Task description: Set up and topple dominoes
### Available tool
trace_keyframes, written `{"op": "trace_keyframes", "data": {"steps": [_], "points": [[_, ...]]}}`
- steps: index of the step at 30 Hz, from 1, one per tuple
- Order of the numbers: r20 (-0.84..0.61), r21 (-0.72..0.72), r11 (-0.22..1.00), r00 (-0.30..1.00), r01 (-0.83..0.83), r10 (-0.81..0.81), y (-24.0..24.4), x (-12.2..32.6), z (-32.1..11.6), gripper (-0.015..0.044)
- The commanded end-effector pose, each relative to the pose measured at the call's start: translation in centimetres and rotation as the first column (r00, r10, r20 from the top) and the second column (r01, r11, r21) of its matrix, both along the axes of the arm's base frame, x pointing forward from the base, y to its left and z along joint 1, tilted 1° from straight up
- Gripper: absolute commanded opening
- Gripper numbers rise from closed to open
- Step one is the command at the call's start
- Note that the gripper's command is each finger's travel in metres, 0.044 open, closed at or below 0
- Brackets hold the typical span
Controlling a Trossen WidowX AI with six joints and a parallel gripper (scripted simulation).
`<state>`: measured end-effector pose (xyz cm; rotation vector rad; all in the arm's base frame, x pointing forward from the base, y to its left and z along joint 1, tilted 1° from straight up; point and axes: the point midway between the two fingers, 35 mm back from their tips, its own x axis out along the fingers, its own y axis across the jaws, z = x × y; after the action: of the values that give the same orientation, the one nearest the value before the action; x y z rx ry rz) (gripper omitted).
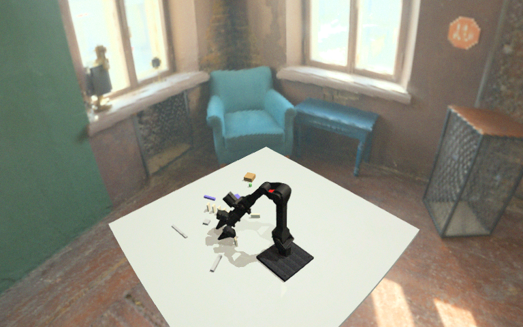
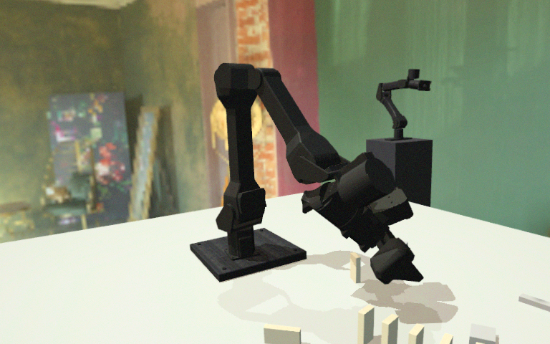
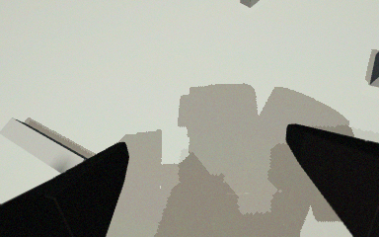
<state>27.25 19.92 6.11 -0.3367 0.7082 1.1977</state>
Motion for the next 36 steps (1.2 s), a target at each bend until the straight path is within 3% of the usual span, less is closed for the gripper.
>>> {"op": "trace_keyframes", "data": {"steps": [1,12,26,36], "points": [[-0.065,-0.515,0.848,0.992,-0.125,0.106,-0.4,-3.8,3.7,0.0440],[-0.169,-0.724,0.646,0.970,-0.241,0.172,-3.3,-7.5,6.5,0.0440],[-0.172,-0.728,0.640,0.970,-0.244,0.174,-3.4,-7.6,6.5,0.0440],[-0.172,-0.728,0.640,0.970,-0.244,0.174,-3.3,-7.5,0.5,0.0440]]}}
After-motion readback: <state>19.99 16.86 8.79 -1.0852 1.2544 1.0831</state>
